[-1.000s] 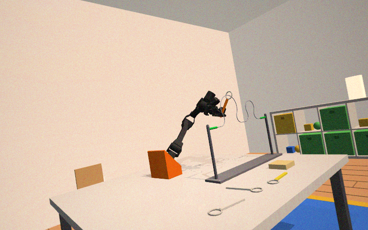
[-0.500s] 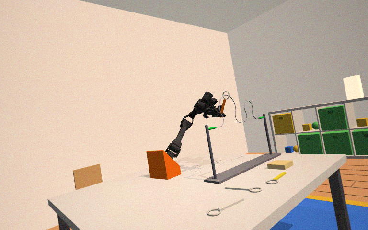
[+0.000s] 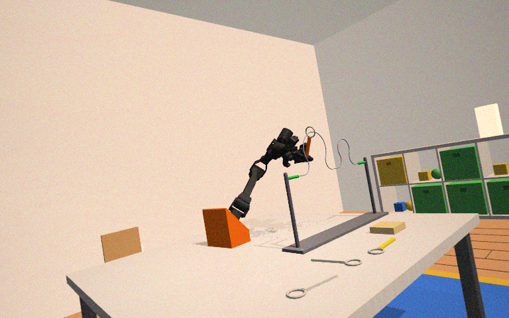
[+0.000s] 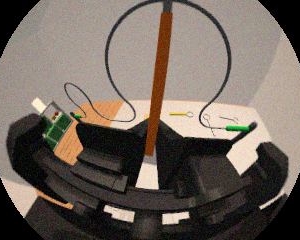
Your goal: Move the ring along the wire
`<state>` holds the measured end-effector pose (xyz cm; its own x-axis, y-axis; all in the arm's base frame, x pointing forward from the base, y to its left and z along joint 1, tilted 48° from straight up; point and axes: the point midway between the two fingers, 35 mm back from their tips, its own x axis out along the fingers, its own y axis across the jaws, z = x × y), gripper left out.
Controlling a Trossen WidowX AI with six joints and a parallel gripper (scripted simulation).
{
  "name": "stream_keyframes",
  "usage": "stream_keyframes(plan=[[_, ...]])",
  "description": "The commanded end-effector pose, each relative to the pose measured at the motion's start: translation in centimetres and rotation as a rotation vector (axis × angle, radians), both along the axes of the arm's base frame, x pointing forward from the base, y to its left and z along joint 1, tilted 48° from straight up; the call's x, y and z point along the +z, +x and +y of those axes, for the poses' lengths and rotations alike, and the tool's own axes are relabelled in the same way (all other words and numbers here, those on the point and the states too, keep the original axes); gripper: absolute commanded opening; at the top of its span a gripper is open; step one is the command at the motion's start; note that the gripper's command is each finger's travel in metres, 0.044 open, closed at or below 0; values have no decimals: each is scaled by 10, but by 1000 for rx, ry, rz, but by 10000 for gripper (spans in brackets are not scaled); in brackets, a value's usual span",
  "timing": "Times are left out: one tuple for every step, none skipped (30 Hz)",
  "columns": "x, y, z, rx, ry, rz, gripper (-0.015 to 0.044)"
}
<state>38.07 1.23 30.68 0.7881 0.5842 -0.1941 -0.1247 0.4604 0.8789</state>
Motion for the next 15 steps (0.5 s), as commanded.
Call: stream_keyframes(plan=[[1, -1, 1, -2, 65, 12, -150], [1, -1, 1, -3, 74, 13, -150], [1, -1, 1, -3, 84, 15, -150], [1, -1, 1, -4, 95, 16, -150], [2, -1, 1, -5, 108, 18, -150], [2, -1, 2, -6, 121, 20, -150], [2, -1, 2, -7, 134, 22, -150], [3, -1, 2, -8, 148, 24, -150], [3, -1, 2, -9, 161, 25, -150], [3, -1, 2, -9, 173, 27, -150], [4, -1, 3, -10, 186, 29, -150], [4, -1, 3, -11, 199, 31, -150], [5, -1, 3, -12, 212, 33, -150], [5, -1, 3, -13, 225, 35, -150], [5, -1, 3, -14, 238, 36, -150]])
